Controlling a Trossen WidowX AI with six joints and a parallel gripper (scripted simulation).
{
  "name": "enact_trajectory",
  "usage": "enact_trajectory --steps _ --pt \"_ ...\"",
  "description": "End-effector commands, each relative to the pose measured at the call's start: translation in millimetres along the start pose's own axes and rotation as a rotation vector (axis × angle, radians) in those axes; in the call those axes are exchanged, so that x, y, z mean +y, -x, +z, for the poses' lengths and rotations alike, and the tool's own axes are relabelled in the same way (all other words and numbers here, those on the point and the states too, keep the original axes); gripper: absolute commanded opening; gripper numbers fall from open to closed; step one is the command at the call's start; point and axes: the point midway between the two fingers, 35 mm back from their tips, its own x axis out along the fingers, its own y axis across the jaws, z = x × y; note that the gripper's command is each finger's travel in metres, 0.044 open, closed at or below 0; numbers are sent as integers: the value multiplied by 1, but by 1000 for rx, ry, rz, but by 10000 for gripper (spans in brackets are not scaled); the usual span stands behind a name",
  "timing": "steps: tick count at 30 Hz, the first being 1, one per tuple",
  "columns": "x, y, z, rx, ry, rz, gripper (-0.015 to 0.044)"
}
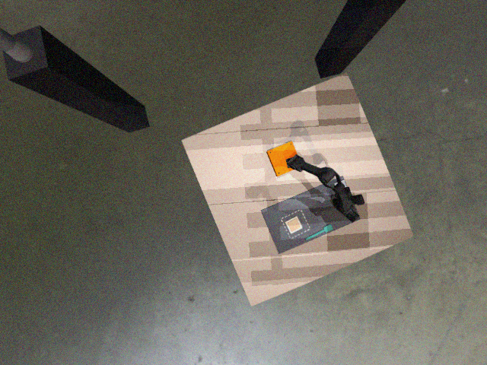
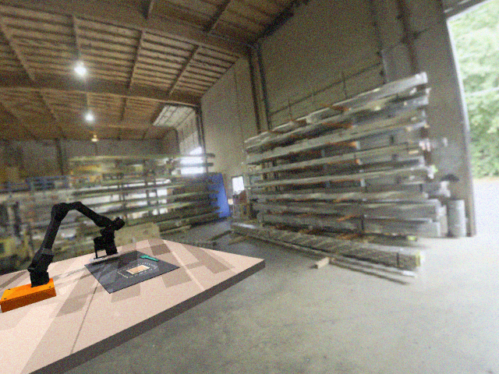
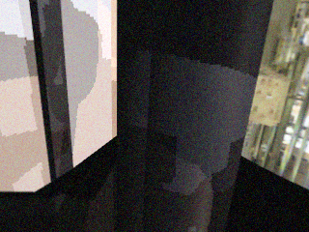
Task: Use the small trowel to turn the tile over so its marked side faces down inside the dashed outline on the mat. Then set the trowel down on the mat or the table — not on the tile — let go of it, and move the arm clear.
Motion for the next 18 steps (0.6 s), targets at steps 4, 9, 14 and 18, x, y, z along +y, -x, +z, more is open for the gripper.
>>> enact_trajectory --steps 4,9,14,18 --pt "5 -7 0 -3 8 -12 0" --pt "11 -12 -1 -3 8 -11 0" --pt "18 -17 -1 -2 8 -10 0" --pt "21 -20 -1 -2 8 -10 0"
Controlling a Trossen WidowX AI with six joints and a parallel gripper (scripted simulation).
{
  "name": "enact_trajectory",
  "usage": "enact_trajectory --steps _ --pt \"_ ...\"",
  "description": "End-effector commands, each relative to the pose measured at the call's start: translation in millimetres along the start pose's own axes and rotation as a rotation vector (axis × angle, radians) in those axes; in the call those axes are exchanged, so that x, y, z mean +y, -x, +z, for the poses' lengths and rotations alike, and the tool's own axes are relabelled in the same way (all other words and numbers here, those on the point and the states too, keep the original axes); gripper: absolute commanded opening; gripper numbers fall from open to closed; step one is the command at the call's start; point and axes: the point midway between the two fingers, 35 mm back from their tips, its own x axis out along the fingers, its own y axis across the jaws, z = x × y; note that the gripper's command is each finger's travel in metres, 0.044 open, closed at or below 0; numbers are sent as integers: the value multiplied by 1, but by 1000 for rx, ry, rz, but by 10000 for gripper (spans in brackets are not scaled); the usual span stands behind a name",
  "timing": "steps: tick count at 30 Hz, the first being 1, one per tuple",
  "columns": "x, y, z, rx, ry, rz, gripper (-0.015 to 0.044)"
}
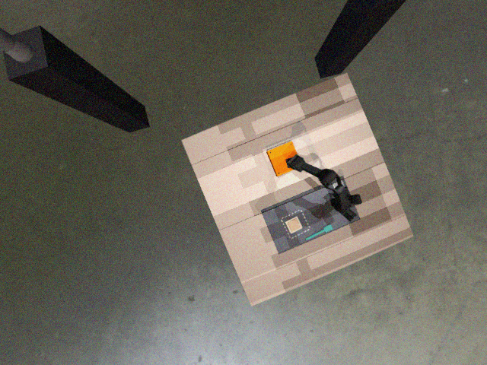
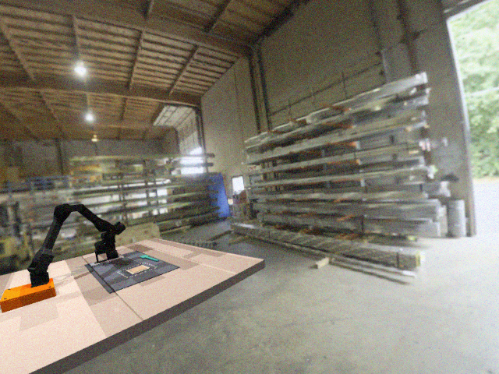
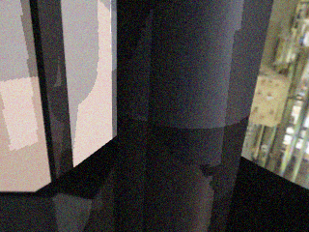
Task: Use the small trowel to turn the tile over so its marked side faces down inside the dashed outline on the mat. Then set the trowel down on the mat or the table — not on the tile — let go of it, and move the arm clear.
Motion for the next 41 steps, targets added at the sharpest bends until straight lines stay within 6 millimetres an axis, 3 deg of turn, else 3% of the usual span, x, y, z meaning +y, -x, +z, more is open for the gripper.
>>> enact_trajectory --steps 1,12,21,28,34,41 --pt "0 -1 0 0 8 -11 26" --pt "0 -1 0 0 8 -11 300" --pt "0 0 0 0 8 -10 300" --pt "1 53 -1 1 5 -3 300" --pt "0 61 0 2 5 -2 300" --pt "-45 136 43 10 -1 3 300"
